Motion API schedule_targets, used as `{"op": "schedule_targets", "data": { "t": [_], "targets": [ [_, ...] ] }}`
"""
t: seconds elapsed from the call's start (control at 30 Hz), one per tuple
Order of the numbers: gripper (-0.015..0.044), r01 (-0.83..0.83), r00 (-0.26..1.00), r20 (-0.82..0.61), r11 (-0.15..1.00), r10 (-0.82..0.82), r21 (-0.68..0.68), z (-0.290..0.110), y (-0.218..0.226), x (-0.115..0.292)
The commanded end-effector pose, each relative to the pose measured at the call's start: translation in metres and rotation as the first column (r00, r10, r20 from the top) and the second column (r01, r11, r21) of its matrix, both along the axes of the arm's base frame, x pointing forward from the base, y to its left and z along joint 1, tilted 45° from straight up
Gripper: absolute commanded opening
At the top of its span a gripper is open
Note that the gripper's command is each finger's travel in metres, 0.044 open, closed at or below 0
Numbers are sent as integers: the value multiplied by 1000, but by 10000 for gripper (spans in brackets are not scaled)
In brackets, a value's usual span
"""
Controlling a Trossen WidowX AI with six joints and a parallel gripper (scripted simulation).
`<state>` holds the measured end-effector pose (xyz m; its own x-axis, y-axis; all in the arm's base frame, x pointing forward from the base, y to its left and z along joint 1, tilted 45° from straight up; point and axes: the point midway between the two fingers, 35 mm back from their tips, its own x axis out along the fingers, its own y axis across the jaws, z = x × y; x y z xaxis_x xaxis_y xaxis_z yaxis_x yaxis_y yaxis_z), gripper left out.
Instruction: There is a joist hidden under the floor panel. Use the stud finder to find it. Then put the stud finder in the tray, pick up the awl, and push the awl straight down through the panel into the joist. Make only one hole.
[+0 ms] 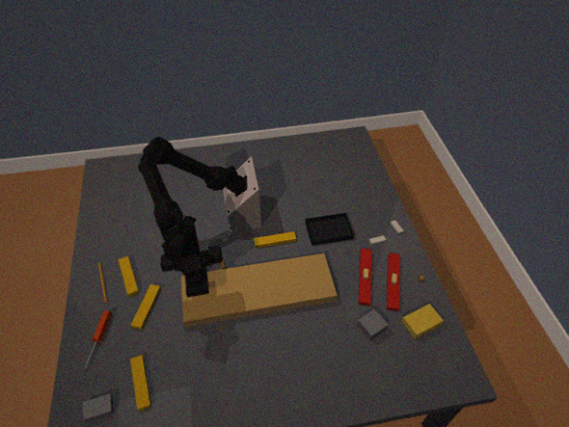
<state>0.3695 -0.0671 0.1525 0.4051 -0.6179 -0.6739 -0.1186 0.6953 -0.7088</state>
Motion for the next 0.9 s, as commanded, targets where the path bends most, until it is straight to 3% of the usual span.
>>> {"op": "schedule_targets", "data": {
  "t": [0.0,0.87],
  "targets": [
    [0,0,1000,11,1000,-1,1,-3,-1,5],
    [0,0,1000,12,1000,0,-2,-40,-39,12]
  ]
}}
